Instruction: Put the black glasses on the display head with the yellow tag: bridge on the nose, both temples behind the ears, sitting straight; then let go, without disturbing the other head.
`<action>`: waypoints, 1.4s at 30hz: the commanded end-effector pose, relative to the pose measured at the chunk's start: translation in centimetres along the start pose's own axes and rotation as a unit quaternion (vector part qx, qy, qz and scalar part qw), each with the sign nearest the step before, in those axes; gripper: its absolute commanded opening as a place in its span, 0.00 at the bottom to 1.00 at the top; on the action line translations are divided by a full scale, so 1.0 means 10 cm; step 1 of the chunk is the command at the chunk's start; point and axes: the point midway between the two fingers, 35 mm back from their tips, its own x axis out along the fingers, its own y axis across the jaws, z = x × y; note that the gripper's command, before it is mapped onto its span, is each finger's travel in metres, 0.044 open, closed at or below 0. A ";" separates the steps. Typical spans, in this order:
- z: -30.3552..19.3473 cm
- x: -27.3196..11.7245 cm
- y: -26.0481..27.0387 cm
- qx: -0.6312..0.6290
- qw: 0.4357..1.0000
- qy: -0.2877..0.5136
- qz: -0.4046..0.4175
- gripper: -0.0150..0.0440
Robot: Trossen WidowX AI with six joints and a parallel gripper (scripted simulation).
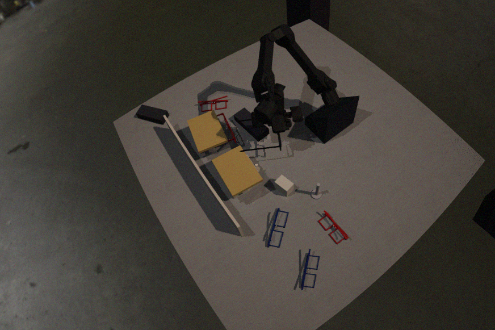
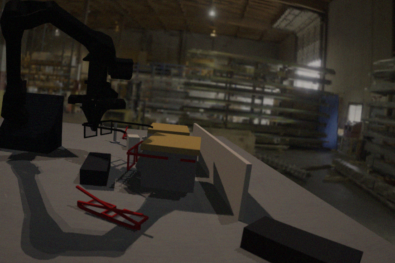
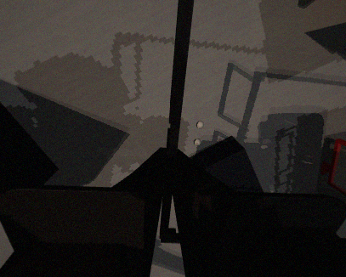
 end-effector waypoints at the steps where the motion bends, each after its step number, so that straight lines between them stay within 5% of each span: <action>1: -0.02 0.07 0.01 -0.003 1.000 0.005 0.003 0.25; 42: -0.04 0.45 0.02 -0.003 1.000 0.006 0.002 0.25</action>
